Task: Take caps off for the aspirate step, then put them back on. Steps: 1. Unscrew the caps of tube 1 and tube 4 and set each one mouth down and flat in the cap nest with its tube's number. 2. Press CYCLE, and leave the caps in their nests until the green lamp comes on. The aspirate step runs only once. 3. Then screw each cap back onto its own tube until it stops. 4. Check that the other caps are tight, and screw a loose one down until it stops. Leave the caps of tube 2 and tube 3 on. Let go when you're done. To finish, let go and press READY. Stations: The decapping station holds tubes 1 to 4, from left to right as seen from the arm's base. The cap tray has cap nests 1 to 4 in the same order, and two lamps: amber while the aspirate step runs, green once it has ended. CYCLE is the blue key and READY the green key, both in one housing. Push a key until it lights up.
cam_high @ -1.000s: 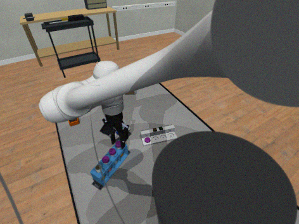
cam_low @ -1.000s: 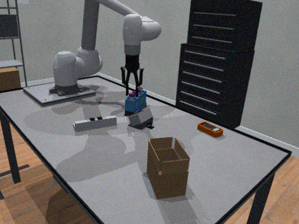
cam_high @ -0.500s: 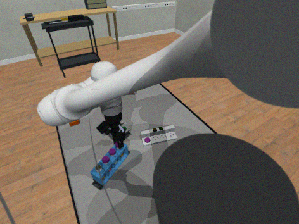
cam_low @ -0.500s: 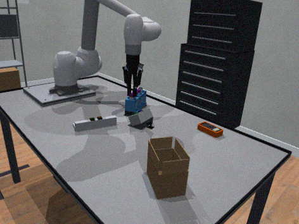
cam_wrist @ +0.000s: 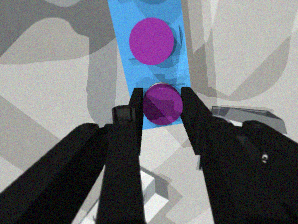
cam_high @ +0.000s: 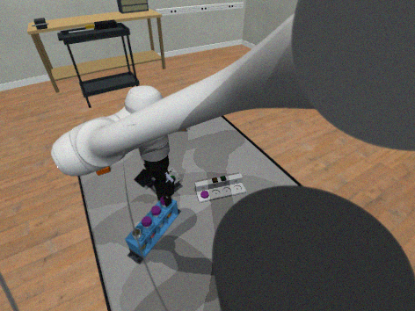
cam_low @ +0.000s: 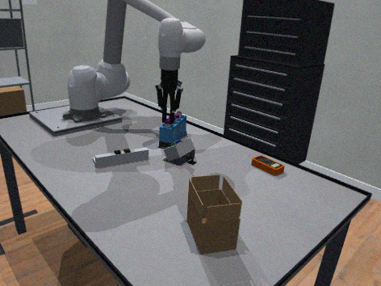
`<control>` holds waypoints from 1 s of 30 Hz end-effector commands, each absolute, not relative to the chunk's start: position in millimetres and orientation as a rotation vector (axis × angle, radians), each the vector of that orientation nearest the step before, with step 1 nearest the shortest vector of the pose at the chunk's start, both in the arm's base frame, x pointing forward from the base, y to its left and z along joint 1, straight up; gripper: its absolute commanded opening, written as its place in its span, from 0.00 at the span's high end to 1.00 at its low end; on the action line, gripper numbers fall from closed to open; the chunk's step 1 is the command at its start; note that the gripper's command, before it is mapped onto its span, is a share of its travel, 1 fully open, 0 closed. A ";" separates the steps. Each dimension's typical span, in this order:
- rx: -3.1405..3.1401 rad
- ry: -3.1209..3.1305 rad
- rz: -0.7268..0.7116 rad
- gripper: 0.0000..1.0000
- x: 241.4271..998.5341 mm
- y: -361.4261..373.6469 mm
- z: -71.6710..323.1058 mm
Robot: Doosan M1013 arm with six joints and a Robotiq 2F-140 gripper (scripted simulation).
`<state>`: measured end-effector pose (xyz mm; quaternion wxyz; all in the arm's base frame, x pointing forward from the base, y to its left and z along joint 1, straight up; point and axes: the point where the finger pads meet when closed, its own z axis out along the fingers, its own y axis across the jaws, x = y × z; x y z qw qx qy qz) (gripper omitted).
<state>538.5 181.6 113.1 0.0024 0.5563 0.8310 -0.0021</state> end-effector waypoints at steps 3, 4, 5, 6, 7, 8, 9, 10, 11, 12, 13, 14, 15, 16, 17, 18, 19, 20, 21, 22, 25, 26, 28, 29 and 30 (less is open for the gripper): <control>1.325 2.847 -0.001 0.70 538.8 181.8 113.8; 1.253 2.879 -0.001 0.70 538.8 181.8 113.8; 1.181 2.909 -0.001 0.70 538.8 181.8 113.9; 1.147 2.923 -0.001 0.70 538.8 181.8 113.9; 1.147 2.923 -0.001 0.70 538.8 181.8 113.9; 1.147 2.923 -0.001 0.70 538.8 181.8 113.9; 1.147 2.923 -0.001 0.70 538.8 181.8 113.9; 1.147 2.923 -0.001 0.70 538.8 181.8 113.9; 1.147 2.923 -0.001 0.70 538.8 181.8 113.9; 1.147 2.923 -0.001 0.70 538.8 181.8 113.9; 1.147 2.923 -0.001 0.70 538.8 181.8 113.9; 1.147 2.923 -0.001 0.70 538.8 181.9 113.9; 1.147 2.923 -0.001 0.59 538.8 181.9 113.7; 1.147 2.923 -0.001 0.59 538.8 181.8 113.7; 1.147 2.923 -0.001 0.59 538.8 181.8 113.7; 1.147 2.923 -0.001 0.59 538.8 181.8 113.7; 1.147 2.923 -0.001 0.59 538.8 181.8 113.7; 1.147 2.923 -0.001 0.59 538.8 181.8 113.7; 1.147 2.923 -0.001 0.59 538.8 181.8 113.8; 1.147 2.923 -0.001 0.59 538.8 181.8 113.8; 1.147 2.923 -0.001 0.59 538.8 181.8 113.8; 1.267 2.873 -0.001 0.59 538.8 181.8 114.2; 1.267 2.873 -0.001 0.59 538.8 181.8 114.2; 1.386 2.817 -0.001 0.59 538.9 181.8 114.7; 1.502 2.757 -0.001 0.59 538.9 181.8 115.2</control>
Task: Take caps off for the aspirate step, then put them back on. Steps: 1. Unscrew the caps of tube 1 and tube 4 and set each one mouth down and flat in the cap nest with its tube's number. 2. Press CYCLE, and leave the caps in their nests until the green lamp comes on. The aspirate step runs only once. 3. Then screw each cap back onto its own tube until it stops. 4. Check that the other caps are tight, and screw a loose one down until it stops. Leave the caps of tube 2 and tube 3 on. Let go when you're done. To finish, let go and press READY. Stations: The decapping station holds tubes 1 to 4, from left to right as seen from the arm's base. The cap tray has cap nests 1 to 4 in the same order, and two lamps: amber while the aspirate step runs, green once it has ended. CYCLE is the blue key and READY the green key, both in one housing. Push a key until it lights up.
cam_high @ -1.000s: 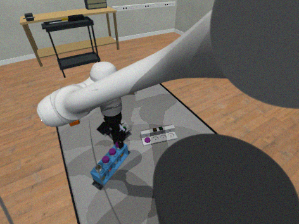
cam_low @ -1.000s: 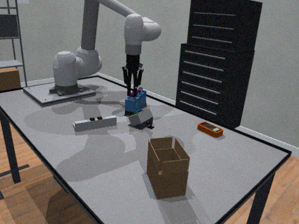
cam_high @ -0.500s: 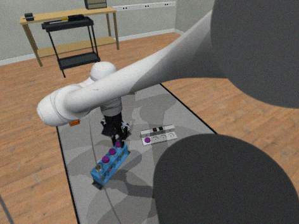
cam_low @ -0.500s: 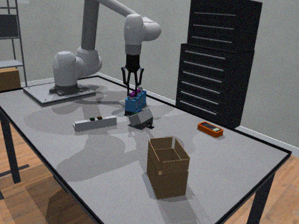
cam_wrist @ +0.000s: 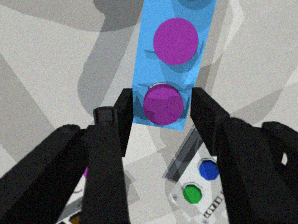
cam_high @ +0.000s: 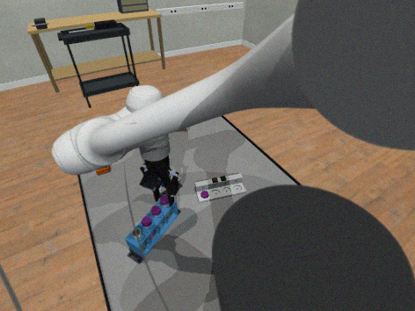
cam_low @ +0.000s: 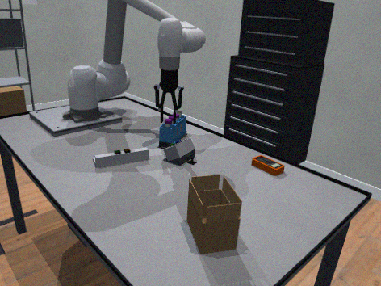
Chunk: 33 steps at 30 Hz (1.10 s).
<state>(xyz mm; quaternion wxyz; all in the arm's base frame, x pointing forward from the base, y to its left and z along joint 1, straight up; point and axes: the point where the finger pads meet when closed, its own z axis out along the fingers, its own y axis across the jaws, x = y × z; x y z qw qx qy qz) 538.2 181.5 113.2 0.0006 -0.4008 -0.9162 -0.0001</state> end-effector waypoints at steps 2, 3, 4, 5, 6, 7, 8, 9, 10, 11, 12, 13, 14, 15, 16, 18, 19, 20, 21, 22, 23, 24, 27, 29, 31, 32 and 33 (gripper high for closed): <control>-1.520 -2.751 0.001 0.59 539.0 181.9 116.2; -1.520 -2.751 0.001 0.59 539.0 181.9 116.7; -1.520 -2.751 0.001 0.59 539.0 181.9 117.2; -1.520 -2.751 0.001 0.59 539.0 181.9 117.7; -1.520 -2.751 0.001 0.59 539.1 181.9 118.2; -1.520 -2.751 0.001 0.59 539.1 181.9 118.7; -1.520 -2.751 0.001 0.59 539.1 181.9 119.2; -1.520 -2.751 0.001 0.59 539.2 181.9 119.7; -1.520 -2.751 0.001 0.59 539.2 182.0 120.2; -1.520 -2.751 0.001 0.59 539.2 182.0 120.7; -1.520 -2.751 0.001 0.59 539.2 182.0 120.9; -1.520 -2.751 0.001 0.59 539.2 182.0 120.9; -1.520 -2.751 0.001 0.59 539.2 182.0 120.9; -1.520 -2.751 0.001 0.59 539.2 182.0 120.9; -1.520 -2.751 0.001 0.59 539.2 182.0 120.9; -1.520 -2.751 0.001 0.70 539.2 182.0 120.8; -1.520 -2.751 0.001 0.70 539.2 182.0 120.8; -1.520 -2.751 0.001 0.70 539.2 182.0 120.8; -1.520 -2.751 0.001 0.70 539.2 182.0 120.8; -1.520 -2.751 0.001 0.70 539.2 182.0 120.9; -1.520 -2.751 0.001 0.70 539.2 182.0 120.9; -1.520 -2.751 0.001 0.70 539.2 182.0 120.9; -1.520 -2.751 0.001 0.70 539.2 182.0 120.9; -1.520 -2.751 0.001 0.70 539.2 182.0 120.9; -1.520 -2.751 0.001 0.70 539.2 182.0 120.9; -1.520 -2.751 0.001 0.70 539.2 182.0 120.9; -1.520 -2.751 0.001 0.70 539.2 182.0 123.9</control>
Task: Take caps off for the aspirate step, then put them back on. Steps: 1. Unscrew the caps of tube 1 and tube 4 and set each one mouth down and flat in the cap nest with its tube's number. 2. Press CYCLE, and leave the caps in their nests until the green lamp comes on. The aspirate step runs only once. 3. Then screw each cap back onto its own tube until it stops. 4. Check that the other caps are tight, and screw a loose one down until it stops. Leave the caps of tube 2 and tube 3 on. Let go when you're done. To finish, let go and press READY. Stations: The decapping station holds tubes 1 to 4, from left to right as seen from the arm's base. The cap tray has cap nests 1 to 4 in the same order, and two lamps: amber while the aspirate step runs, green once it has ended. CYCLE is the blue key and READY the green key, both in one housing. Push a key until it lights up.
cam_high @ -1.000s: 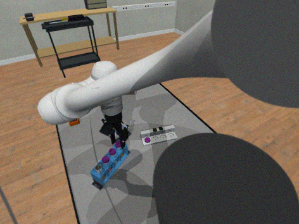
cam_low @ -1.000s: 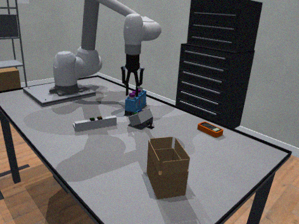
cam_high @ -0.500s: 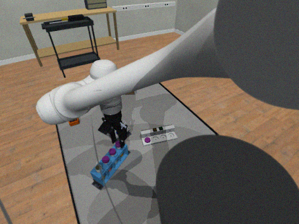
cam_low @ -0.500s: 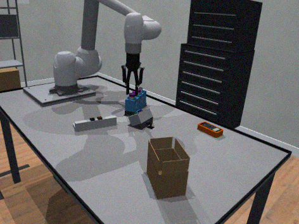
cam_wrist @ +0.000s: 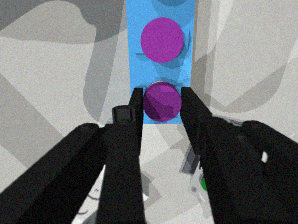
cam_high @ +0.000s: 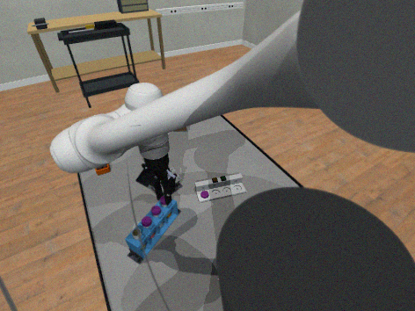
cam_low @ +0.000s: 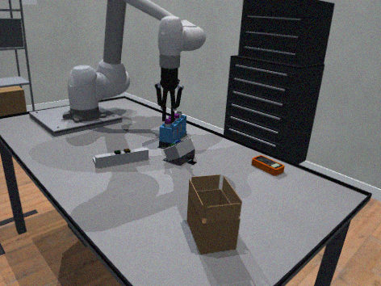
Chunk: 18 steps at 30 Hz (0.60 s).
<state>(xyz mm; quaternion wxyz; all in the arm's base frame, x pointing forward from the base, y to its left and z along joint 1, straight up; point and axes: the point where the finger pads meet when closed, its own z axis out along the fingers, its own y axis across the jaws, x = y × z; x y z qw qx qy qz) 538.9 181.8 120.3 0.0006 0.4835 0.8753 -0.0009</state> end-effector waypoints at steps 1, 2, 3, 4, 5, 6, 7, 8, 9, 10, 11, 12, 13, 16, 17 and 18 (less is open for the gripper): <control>1.518 2.748 -0.001 0.70 539.2 182.0 126.8; 1.518 2.748 -0.001 0.70 539.2 182.0 129.9; 1.518 2.748 -0.001 0.70 539.2 182.0 132.9; 1.518 2.748 -0.001 0.70 539.2 182.0 135.9; 1.518 2.748 -0.001 0.70 539.2 182.1 138.9; 1.518 2.748 -0.001 0.70 539.2 182.1 141.9; 1.518 2.748 -0.001 0.70 539.2 182.1 144.9; 1.518 2.748 -0.001 0.70 539.2 182.1 147.9; 1.518 2.748 -0.001 0.70 539.2 182.1 150.9; 1.518 2.748 -0.001 0.70 539.2 182.1 153.9; 1.518 2.748 -0.001 0.70 539.2 182.1 156.4; 1.518 2.748 -0.001 0.70 539.2 182.1 156.4; 1.518 2.748 -0.001 0.70 539.2 182.1 156.4; 1.403 2.809 -0.001 0.70 539.0 173.8 156.4; 1.284 2.865 -0.001 0.70 538.8 165.4 156.5; 1.164 2.916 -0.001 0.70 538.6 157.1 156.5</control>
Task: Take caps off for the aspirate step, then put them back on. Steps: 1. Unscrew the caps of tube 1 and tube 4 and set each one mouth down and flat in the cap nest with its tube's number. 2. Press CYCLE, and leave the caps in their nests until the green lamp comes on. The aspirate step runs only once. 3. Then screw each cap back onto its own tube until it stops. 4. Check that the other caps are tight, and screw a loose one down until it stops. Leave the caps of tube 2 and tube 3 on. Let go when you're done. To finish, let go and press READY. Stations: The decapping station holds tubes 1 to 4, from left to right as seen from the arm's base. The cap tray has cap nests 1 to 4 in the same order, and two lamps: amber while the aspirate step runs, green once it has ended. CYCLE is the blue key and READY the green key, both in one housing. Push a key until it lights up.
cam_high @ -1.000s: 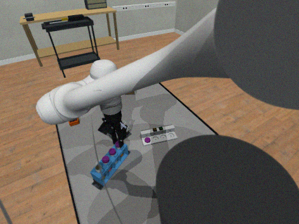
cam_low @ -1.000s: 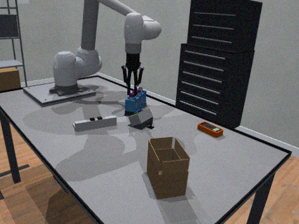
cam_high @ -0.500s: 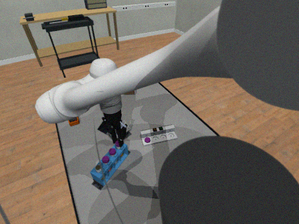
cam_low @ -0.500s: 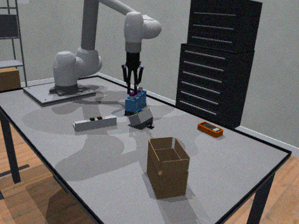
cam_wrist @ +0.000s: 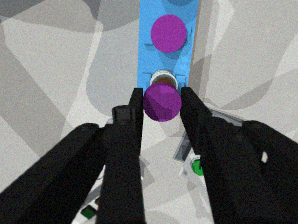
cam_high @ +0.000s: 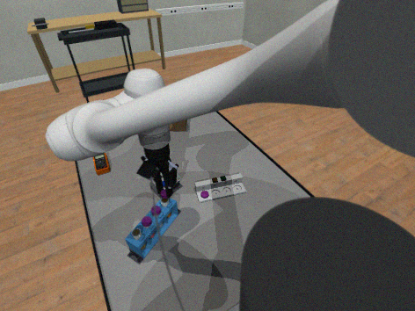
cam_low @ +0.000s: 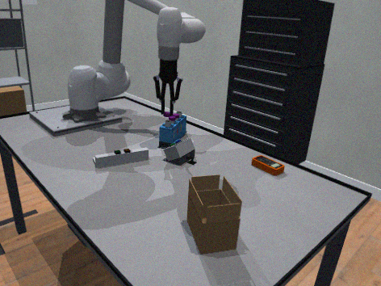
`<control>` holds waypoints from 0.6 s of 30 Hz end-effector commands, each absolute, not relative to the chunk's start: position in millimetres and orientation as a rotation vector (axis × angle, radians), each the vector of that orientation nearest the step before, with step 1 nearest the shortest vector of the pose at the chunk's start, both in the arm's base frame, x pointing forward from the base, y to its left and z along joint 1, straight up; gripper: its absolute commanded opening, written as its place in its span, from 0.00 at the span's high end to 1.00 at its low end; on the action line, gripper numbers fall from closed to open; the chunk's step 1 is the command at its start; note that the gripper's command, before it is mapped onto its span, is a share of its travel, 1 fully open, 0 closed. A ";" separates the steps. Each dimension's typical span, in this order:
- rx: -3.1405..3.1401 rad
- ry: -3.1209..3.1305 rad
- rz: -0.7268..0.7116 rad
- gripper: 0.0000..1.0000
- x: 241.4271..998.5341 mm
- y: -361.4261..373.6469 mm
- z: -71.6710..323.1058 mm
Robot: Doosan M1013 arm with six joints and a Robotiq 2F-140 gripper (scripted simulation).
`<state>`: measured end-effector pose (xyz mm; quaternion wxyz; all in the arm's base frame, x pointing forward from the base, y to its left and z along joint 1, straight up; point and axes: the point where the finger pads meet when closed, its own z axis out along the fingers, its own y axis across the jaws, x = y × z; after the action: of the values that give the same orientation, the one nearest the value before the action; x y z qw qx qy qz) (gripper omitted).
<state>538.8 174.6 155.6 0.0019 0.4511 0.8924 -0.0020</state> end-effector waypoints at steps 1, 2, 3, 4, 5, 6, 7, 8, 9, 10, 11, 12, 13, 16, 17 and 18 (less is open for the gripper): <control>1.041 2.962 -0.002 0.70 538.3 148.8 156.5; 0.965 2.988 -0.002 0.70 538.2 141.6 156.5; 0.905 3.006 -0.002 0.70 538.1 137.5 156.5; 0.837 3.026 -0.003 0.70 537.9 133.0 156.5; 0.765 3.044 -0.004 0.70 537.8 128.3 156.5; 0.694 3.062 -0.004 0.70 537.7 123.6 156.5; 0.622 3.077 -0.005 0.70 537.6 119.0 156.5; 0.550 3.090 -0.005 0.70 537.5 114.3 156.5; 0.478 3.102 -0.005 0.70 537.3 109.7 156.5; 0.406 3.113 -0.005 0.70 537.2 103.9 156.5; 0.342 3.121 -0.002 0.70 537.0 95.6 156.6; 0.342 3.121 -0.002 0.70 536.8 87.2 156.6; 0.342 3.121 -0.002 0.70 536.6 81.2 156.6; 0.342 3.121 -0.002 0.70 536.4 72.8 156.6; 0.342 3.121 -0.002 0.70 536.2 64.5 156.6; 0.342 3.121 -0.002 0.70 535.9 56.2 156.6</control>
<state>535.8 80.5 155.9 0.0050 0.1202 0.9927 -0.0114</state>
